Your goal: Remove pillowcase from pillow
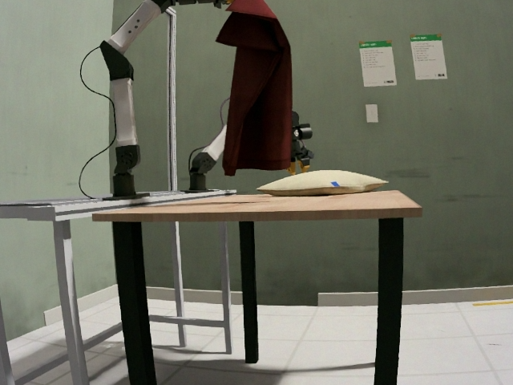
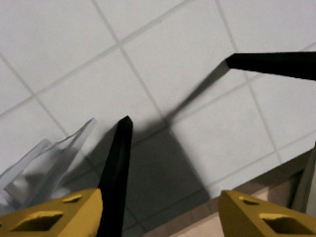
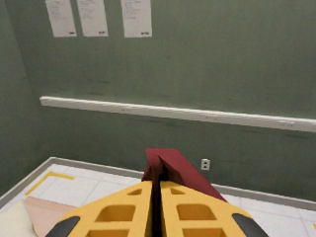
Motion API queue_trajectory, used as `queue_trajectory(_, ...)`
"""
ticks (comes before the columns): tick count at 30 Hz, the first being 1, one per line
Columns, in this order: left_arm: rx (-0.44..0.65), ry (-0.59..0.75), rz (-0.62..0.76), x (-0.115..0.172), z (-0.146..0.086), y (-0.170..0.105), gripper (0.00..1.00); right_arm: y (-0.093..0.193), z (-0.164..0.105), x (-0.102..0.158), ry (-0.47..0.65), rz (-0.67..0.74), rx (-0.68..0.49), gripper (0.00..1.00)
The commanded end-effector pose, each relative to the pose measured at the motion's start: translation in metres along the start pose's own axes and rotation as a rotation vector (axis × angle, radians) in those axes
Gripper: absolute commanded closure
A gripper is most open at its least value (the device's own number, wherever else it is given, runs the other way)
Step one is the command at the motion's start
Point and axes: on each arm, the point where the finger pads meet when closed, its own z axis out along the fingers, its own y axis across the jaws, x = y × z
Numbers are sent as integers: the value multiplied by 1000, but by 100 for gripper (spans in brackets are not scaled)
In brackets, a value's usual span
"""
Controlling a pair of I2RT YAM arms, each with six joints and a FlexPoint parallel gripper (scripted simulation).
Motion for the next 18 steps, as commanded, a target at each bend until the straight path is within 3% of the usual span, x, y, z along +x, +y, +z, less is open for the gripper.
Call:
queue_trajectory(1, -73, -50, -6, 1, -14, 21, 40, 2, 9, 6, 15, -2, -2, 100)
queue_trajectory(13, -205, -91, -2, 17, -33, 47, 40, 2, 9, 6, 15, -2, -2, 100)
queue_trajectory(18, -259, -113, 36, 34, -46, 44, 40, 2, 9, 6, 15, -2, -2, 100)
